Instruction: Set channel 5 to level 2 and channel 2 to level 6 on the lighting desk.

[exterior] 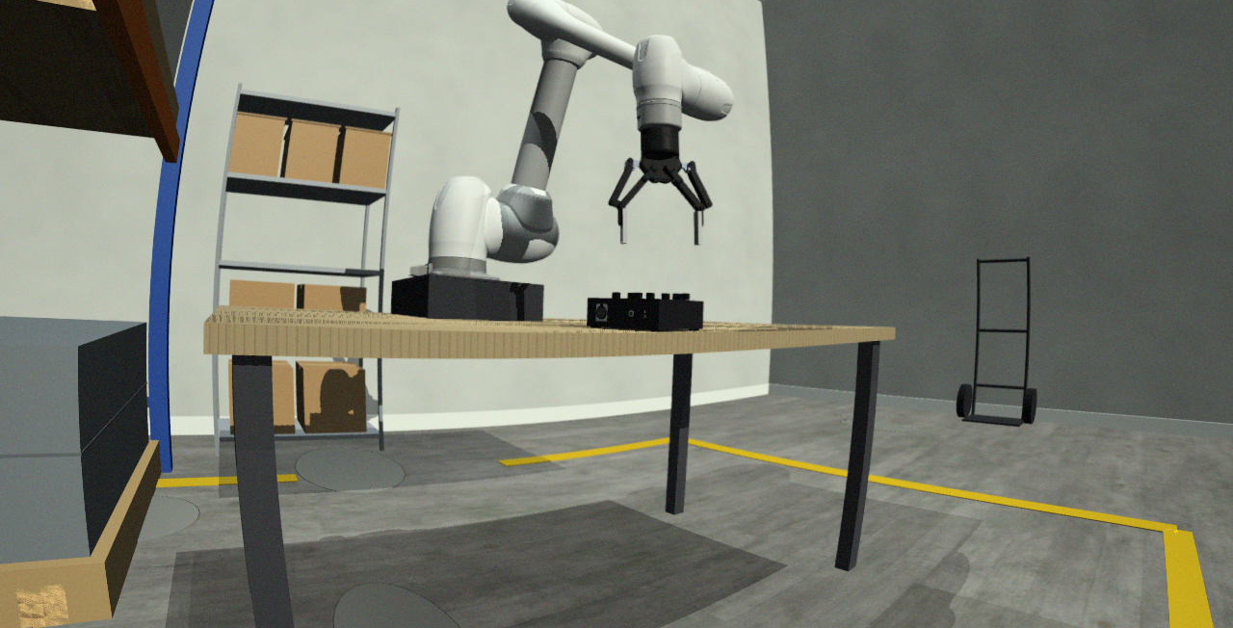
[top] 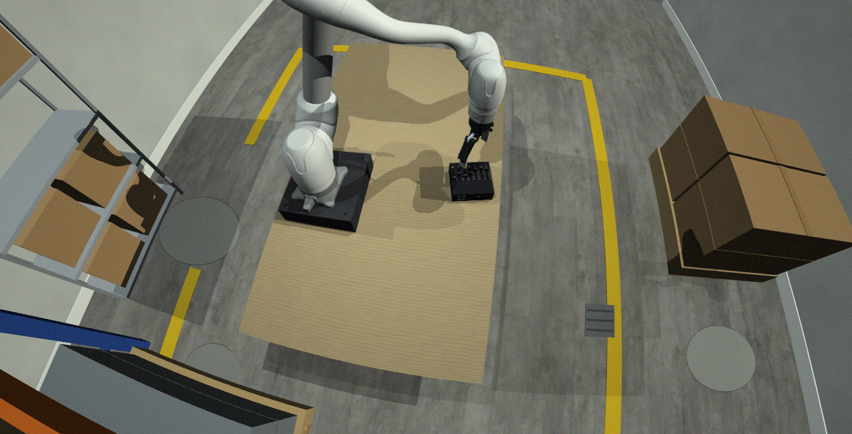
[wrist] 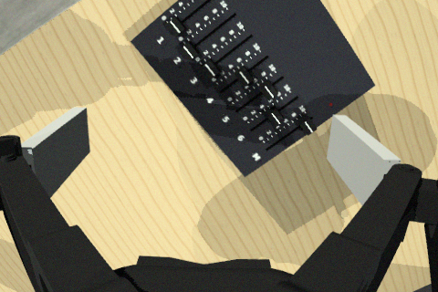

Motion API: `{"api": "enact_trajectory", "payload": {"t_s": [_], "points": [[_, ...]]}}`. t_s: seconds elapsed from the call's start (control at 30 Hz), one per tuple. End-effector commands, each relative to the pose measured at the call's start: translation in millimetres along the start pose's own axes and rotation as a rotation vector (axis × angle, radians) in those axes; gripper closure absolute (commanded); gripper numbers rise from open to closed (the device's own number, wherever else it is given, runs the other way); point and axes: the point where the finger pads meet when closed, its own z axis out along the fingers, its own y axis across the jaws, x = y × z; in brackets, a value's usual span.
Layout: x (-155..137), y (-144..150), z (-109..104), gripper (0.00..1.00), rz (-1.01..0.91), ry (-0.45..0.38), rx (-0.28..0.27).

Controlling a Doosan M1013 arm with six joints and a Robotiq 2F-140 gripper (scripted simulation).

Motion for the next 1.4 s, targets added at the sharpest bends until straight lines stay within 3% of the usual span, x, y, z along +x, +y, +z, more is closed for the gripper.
{"api": "enact_trajectory", "payload": {"t_s": [0.0, 0.2, 0.4, 1.37], "points": [[-14, -17, 14, 0.0, 0.279, 0.011, -0.005], [-32, -36, 31, 0.0, 0.594, -0.006, 0.011], [-35, -39, 34, 0.0, 0.9, 0.004, 0.004], [-35, -39, 34, 0.0, 0.9, 0.004, 0.004]]}}
